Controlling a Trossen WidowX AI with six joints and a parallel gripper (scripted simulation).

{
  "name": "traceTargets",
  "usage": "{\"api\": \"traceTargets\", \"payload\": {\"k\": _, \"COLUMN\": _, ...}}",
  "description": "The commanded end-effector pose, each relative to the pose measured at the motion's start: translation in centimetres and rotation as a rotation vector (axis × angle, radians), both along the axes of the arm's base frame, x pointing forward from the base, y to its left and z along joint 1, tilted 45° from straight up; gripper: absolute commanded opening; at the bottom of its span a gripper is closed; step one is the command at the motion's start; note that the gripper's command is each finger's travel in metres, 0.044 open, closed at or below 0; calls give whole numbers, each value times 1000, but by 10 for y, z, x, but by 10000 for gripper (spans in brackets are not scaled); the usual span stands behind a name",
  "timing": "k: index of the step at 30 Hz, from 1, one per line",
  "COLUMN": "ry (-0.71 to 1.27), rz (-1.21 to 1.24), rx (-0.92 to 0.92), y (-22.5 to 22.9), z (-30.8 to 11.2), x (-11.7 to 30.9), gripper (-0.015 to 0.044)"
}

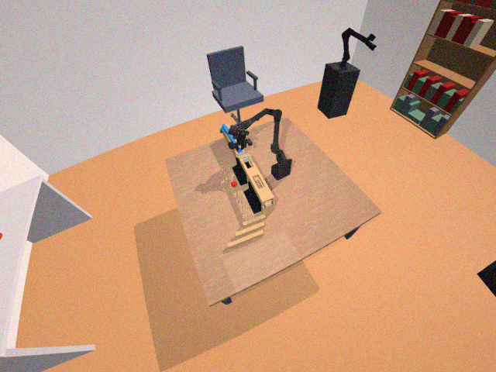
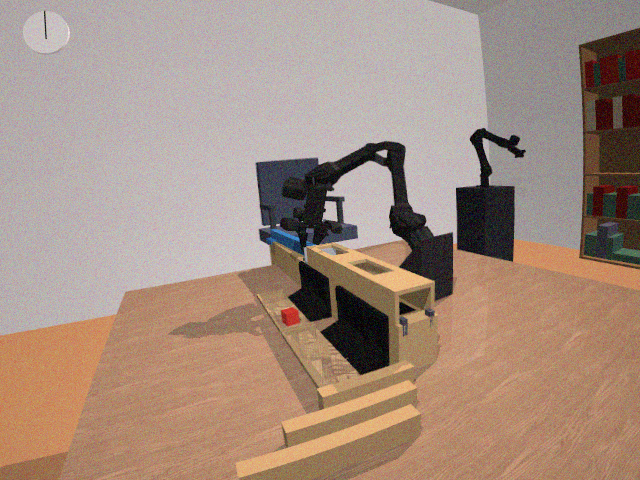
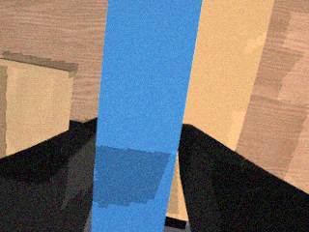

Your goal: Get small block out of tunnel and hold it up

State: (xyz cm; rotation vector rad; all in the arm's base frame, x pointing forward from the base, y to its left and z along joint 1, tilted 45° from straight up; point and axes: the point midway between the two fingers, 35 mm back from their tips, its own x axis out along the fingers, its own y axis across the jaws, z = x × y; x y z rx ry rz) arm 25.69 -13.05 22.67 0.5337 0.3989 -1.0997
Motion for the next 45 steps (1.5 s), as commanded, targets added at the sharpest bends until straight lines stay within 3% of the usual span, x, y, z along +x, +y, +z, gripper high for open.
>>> {"api": "traceTargets", "payload": {"k": 1, "ry": -31, "rz": -46, "rx": -12, "y": -12, "z": 7, "x": 0, "gripper": 0}}
{"api": "traceTargets", "payload": {"k": 11, "ry": -31, "rz": -46, "rx": -12, "y": -12, "z": 7, "x": 0, "gripper": 0}}
{"api": "traceTargets", "payload": {"k": 19, "ry": 0, "rz": -1, "rx": 2, "y": 1, "z": 1, "x": 0, "gripper": 210}}
{"api": "traceTargets", "payload": {"k": 28, "ry": -25, "rz": -43, "rx": -7, "y": 26, "z": 24, "x": -7, "gripper": 440}}
{"api": "traceTargets", "payload": {"k": 45, "ry": -28, "rz": -47, "rx": -6, "y": 24, "z": 4, "x": -5, "gripper": 440}}
